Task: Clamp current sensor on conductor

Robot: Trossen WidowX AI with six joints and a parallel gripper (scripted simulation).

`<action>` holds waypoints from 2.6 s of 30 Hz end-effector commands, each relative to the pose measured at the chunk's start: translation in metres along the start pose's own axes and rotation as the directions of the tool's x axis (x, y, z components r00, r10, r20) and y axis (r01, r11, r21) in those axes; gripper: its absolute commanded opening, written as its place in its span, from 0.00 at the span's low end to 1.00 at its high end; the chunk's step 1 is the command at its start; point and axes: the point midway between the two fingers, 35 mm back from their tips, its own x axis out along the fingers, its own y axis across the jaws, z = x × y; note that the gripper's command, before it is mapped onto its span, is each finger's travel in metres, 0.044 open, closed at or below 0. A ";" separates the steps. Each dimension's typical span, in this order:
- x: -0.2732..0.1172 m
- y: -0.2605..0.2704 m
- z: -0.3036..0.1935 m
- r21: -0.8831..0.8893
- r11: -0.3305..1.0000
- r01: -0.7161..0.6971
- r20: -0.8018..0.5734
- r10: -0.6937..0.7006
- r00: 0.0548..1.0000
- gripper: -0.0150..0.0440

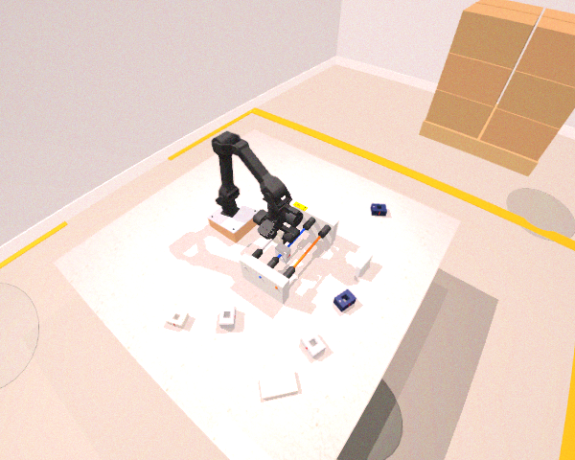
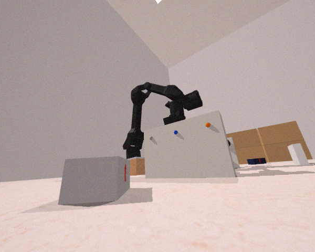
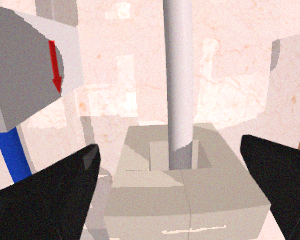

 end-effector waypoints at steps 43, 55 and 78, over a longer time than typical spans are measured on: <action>-0.108 -0.003 -0.006 -0.002 1.000 -0.017 -0.002 0.017 1.000 1.00; -0.108 -0.003 -0.006 -0.002 1.000 -0.017 -0.002 0.017 1.000 1.00; -0.092 -0.074 -0.093 -0.446 0.891 0.078 0.579 0.221 0.784 1.00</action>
